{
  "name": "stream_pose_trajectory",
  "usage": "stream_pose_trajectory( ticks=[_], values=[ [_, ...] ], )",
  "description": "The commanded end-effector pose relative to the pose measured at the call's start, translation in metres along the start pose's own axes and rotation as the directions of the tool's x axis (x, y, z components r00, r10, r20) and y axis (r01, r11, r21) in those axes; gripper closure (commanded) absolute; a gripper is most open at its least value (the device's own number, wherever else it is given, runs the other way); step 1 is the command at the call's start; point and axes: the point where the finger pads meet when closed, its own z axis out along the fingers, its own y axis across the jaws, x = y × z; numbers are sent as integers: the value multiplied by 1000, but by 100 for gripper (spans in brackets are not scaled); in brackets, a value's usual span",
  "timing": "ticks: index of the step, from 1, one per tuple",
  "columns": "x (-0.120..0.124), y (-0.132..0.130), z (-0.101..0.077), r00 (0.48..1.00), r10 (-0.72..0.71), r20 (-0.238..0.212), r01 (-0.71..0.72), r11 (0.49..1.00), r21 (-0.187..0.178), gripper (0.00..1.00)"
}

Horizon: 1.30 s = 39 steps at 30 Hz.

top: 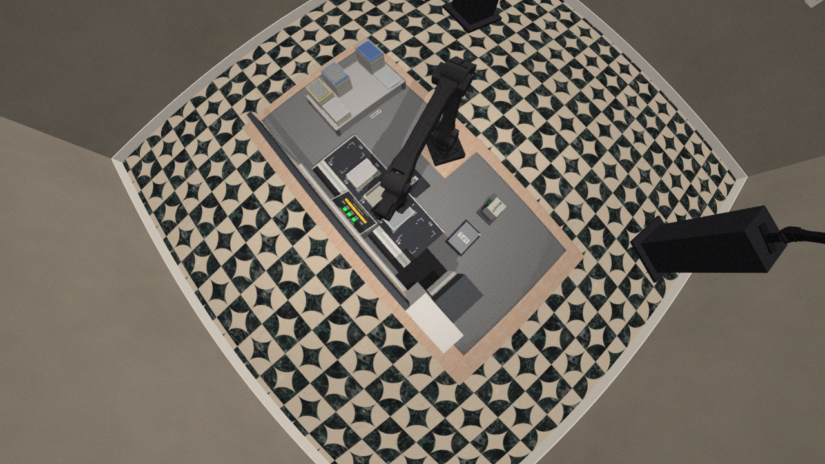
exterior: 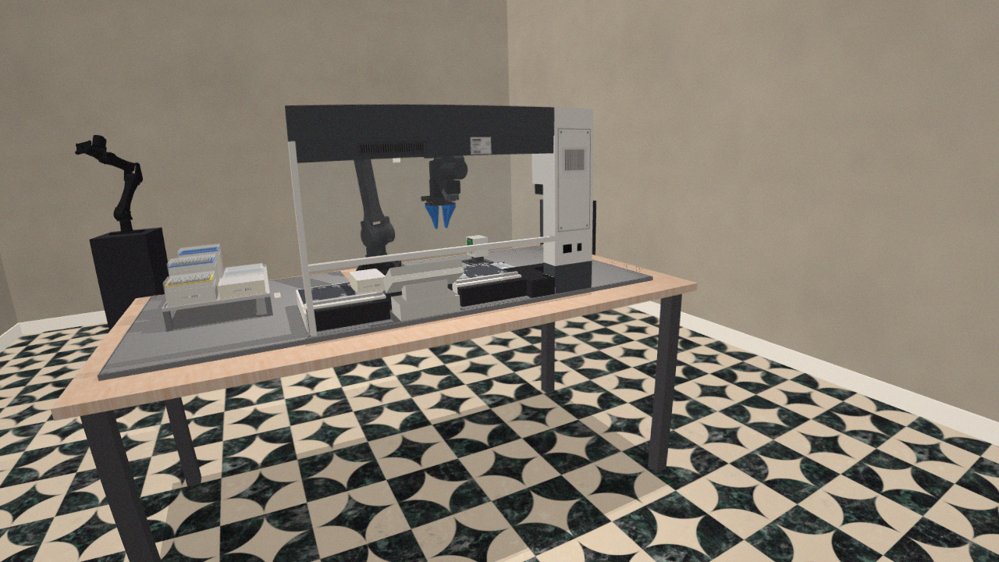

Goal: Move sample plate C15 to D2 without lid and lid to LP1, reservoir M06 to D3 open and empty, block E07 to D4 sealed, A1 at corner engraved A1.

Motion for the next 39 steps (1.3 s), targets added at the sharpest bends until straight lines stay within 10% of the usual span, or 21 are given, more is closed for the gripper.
stream_pose_trajectory(
  ticks=[1,14,39],
  values=[
    [9,7,-19,997,-63,37,63,998,-10,100],
    [72,8,-22,948,-317,35,317,948,0,100],
    [54,8,-28,747,-662,55,662,749,22,100]
  ],
)
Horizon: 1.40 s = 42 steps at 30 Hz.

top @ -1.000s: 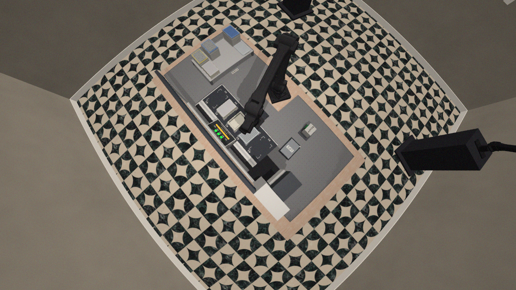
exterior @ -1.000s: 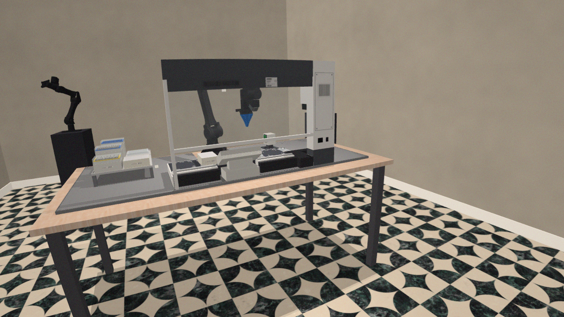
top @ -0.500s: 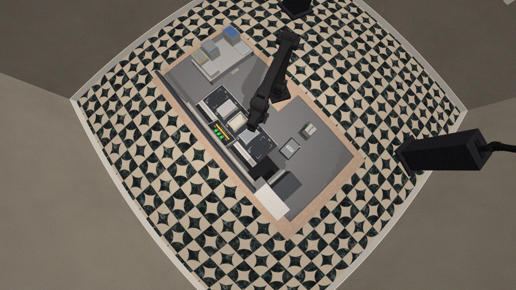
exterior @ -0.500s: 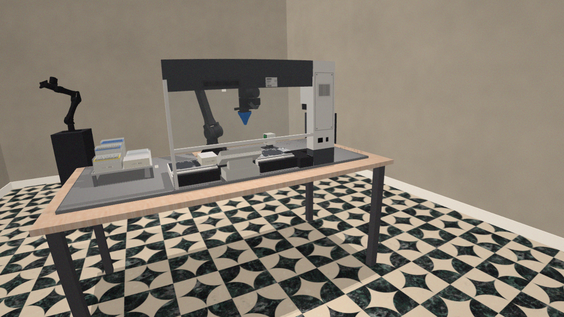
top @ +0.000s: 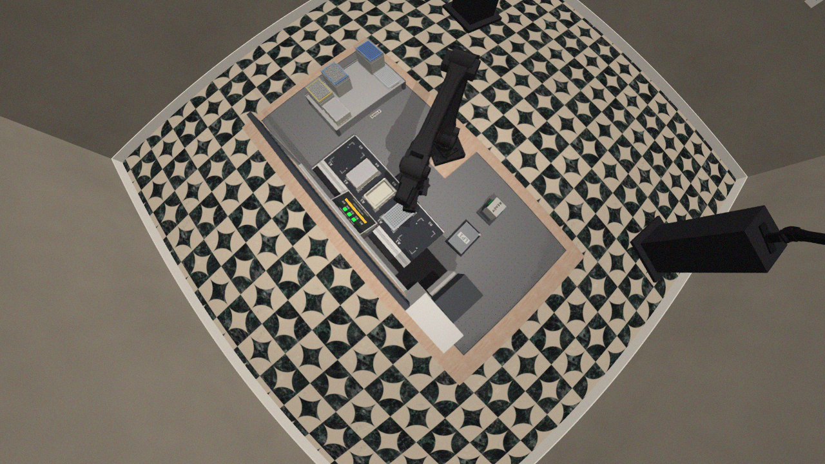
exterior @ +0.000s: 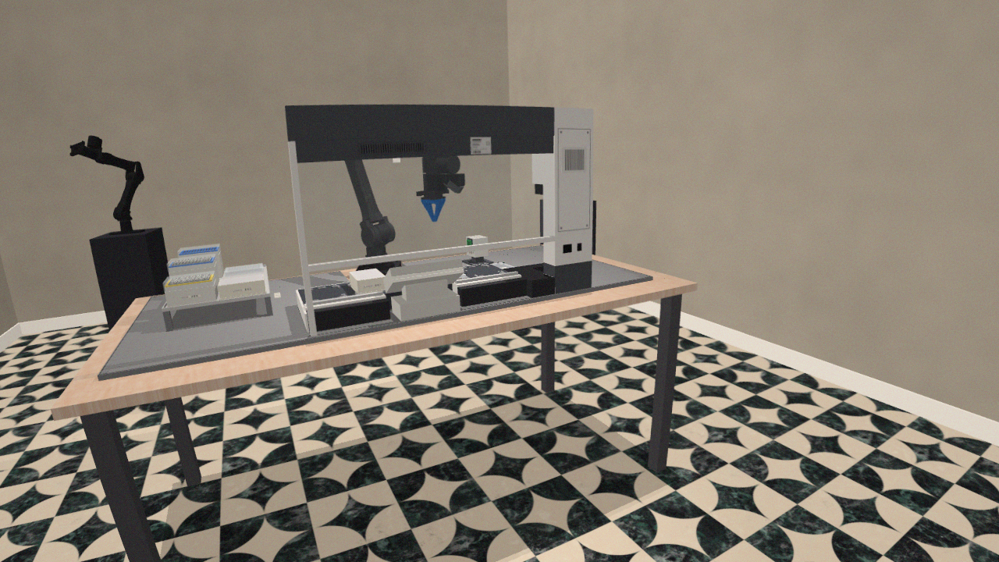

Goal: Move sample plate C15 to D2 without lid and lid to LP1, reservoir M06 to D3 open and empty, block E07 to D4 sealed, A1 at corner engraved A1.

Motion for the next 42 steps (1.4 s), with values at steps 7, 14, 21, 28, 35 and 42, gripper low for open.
stream_pose_trajectory(
  ticks=[7,14,21,28,35,42],
  values=[
    [9,9,-11,983,-185,18,185,983,11,100],
    [25,23,-17,959,-282,26,281,959,17,100],
    [56,46,-15,910,-413,13,413,910,11,100],
    [49,47,-25,852,-522,36,521,853,33,100],
    [56,48,-17,798,-603,14,603,798,17,100],
    [57,48,-18,706,-708,13,708,706,20,100]
  ],
)
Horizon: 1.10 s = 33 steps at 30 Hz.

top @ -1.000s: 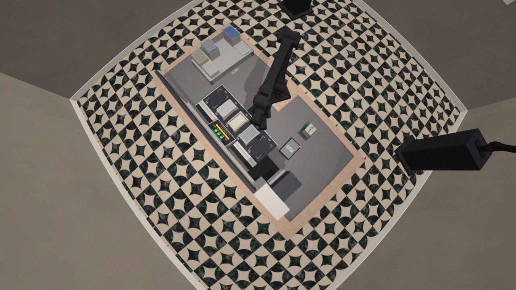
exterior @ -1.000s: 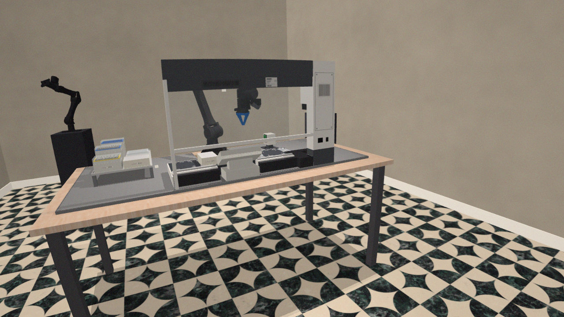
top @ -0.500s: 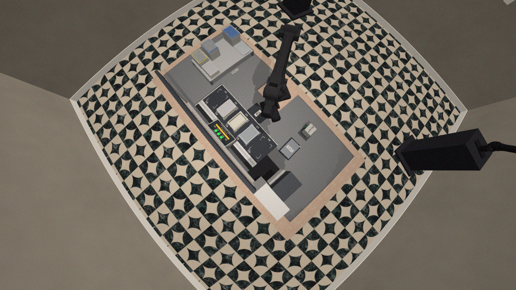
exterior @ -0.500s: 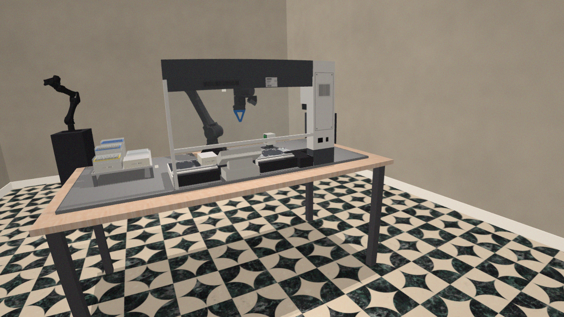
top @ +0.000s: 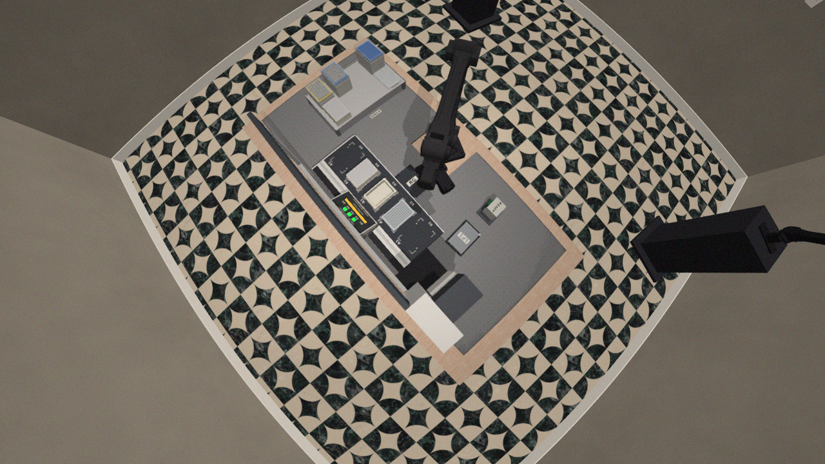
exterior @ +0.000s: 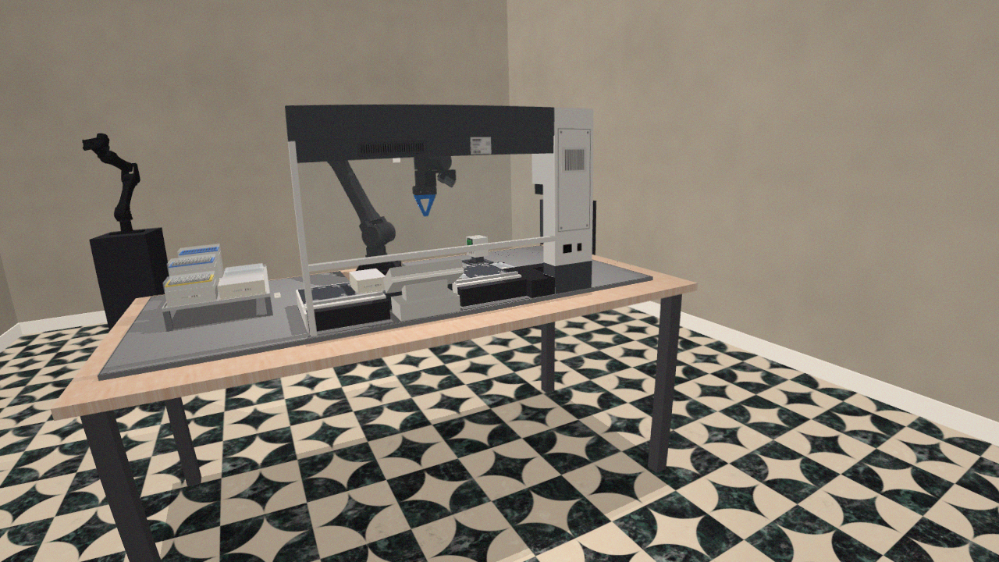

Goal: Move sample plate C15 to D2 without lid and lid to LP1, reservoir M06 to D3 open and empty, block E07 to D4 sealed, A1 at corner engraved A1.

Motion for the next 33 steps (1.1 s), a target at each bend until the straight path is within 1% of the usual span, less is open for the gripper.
stream_pose_trajectory(
  ticks=[1,3,5,10,12,13,15,20,22,23,24,25,33],
  values=[
    [-3,-8,-8,995,-101,11,101,995,18,100],
    [-3,-8,-8,990,-141,10,141,990,19,100],
    [-3,-8,-8,990,-141,10,141,990,19,100],
    [-3,-8,-8,972,-235,8,235,972,19,100],
    [-3,-8,-8,972,-234,8,234,972,19,100],
    [-20,-14,-23,968,-251,32,249,967,61,100],
    [-31,-12,-23,973,-229,37,227,972,61,100],
    [-56,-6,-22,973,-229,39,227,972,55,100],
    [-56,-6,-22,973,-229,39,227,972,55,100],
    [-48,8,0,972,-233,-1,233,972,1,100],
    [-63,0,-16,973,-230,29,229,973,40,100],
    [-72,-3,-23,972,-229,43,227,972,57,100],
    [-113,6,-23,972,-229,49,227,973,52,100]
  ],
)
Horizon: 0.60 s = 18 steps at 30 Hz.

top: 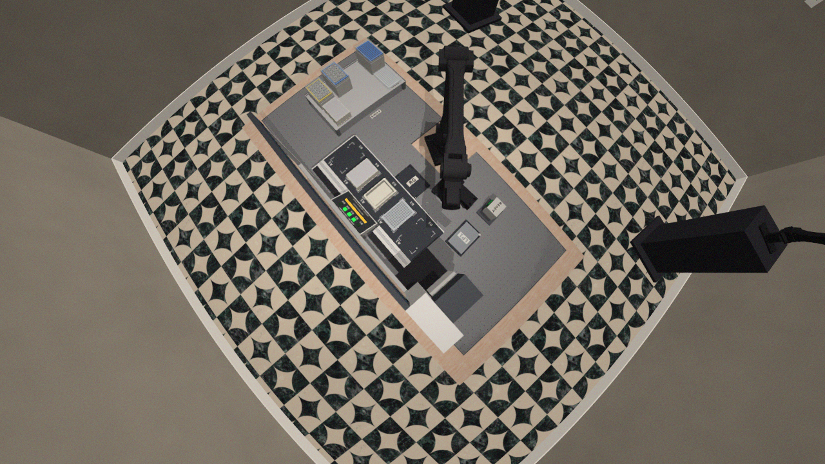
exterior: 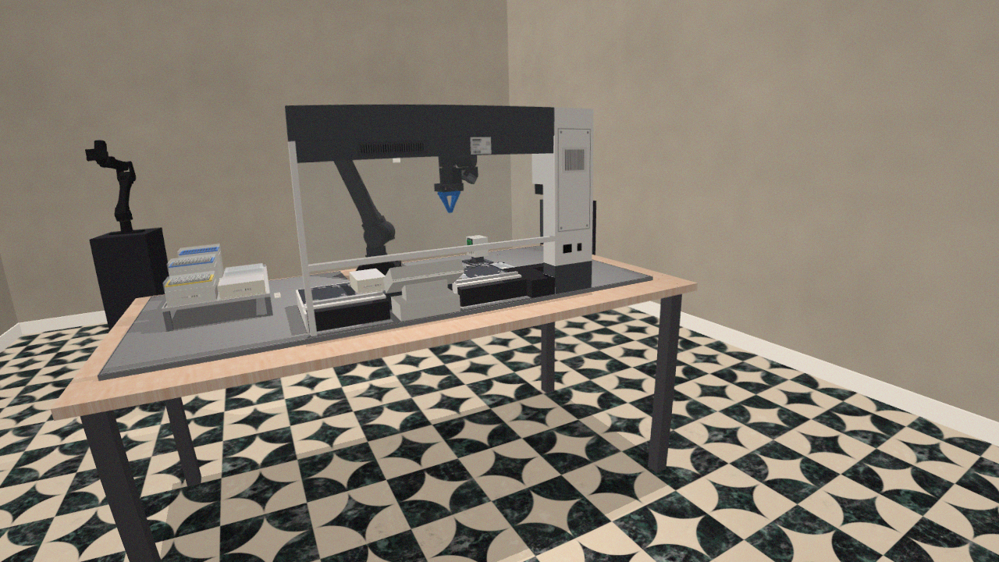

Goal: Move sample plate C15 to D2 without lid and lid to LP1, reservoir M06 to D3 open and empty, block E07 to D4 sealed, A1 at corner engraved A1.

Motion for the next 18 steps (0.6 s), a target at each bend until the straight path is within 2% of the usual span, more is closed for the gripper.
stream_pose_trajectory(
  ticks=[1,4,6,7,8,18],
  values=[
    [-30,-13,-18,999,26,40,-28,999,41,100],
    [-45,-13,-18,999,26,41,-28,999,40,100],
    [-45,-13,-18,999,26,41,-28,999,40,100],
    [-41,-3,-3,1000,23,4,-23,1000,4,100],
    [-54,-12,-17,999,26,35,-27,999,32,100],
    [-103,-15,-16,999,26,42,-27,999,32,100]
  ],
)
